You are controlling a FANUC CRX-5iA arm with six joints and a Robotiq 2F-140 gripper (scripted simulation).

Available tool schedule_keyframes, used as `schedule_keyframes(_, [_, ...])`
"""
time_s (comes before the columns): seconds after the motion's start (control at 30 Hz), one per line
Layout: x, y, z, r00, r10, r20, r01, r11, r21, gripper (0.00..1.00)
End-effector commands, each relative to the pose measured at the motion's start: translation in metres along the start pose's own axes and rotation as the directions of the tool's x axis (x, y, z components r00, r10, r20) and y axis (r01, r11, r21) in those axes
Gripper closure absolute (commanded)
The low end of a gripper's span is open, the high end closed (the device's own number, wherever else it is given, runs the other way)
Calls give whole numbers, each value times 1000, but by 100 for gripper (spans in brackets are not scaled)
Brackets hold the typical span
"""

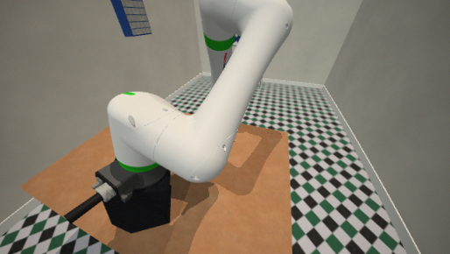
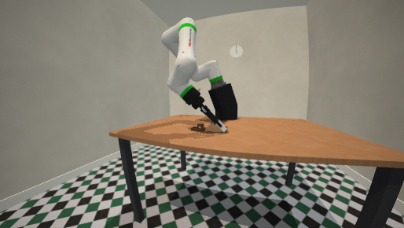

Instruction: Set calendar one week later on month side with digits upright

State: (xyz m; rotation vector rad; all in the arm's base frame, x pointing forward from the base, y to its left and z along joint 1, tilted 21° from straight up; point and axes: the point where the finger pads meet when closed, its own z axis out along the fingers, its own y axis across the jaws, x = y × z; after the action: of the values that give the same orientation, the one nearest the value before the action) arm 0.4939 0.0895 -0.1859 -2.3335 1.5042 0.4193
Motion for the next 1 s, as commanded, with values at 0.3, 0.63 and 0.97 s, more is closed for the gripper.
schedule_keyframes(0.3, [0,0,0,1000,0,0,0,1000,0,83])
schedule_keyframes(0.63, [0,0,0,1000,0,0,0,1000,0,83])
schedule_keyframes(0.97, [2,0,2,1000,0,0,0,1000,0,83])
